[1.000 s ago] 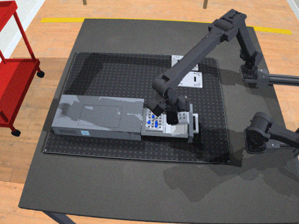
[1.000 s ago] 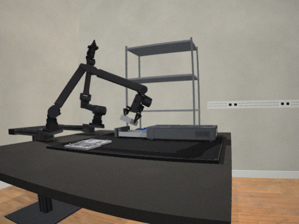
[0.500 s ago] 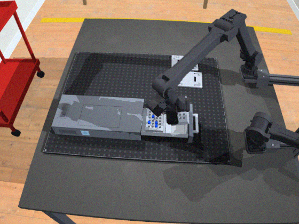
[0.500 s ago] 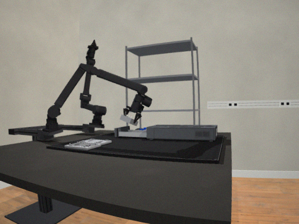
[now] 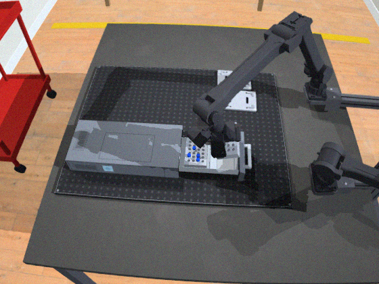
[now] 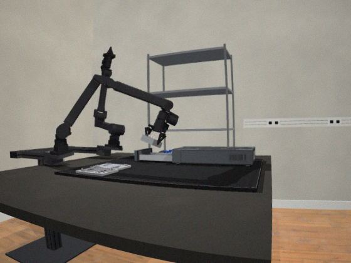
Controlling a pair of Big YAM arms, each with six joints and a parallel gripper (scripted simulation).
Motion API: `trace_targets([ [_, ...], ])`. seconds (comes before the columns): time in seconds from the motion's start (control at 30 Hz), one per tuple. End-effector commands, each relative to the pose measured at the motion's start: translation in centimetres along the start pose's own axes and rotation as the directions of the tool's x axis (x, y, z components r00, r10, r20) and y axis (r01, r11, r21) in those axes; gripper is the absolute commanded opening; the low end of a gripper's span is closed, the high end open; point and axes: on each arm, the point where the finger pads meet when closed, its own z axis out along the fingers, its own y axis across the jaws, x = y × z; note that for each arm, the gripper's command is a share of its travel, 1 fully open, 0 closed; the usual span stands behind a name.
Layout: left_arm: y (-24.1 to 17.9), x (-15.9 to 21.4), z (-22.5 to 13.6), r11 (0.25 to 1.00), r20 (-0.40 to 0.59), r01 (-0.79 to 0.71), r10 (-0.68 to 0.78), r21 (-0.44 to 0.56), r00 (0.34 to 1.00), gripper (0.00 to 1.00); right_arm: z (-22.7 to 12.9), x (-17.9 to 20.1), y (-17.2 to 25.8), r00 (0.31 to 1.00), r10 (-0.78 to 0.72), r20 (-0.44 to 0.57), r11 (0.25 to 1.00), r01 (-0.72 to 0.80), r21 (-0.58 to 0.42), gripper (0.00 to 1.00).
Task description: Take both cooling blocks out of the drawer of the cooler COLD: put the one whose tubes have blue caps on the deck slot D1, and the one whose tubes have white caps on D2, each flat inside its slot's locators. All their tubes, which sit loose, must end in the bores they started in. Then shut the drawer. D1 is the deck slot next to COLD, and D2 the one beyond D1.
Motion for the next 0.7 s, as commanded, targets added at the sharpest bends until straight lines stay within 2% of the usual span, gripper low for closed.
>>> trace_targets([
  [0.0,-0.24,2.26,0.81,1.000,-0.034,-0.008,0.008,0.001,0.999,0.00,-7.05,1.07,1.66,1.000,0.000,0.004,1.000,0.000,0.004,0.00],
  [0.67,-0.24,2.26,0.81,1.000,-0.034,-0.008,0.008,0.001,0.999,0.00,-7.92,1.30,1.98,1.000,0.000,0.004,1.000,0.000,0.004,0.00],
])
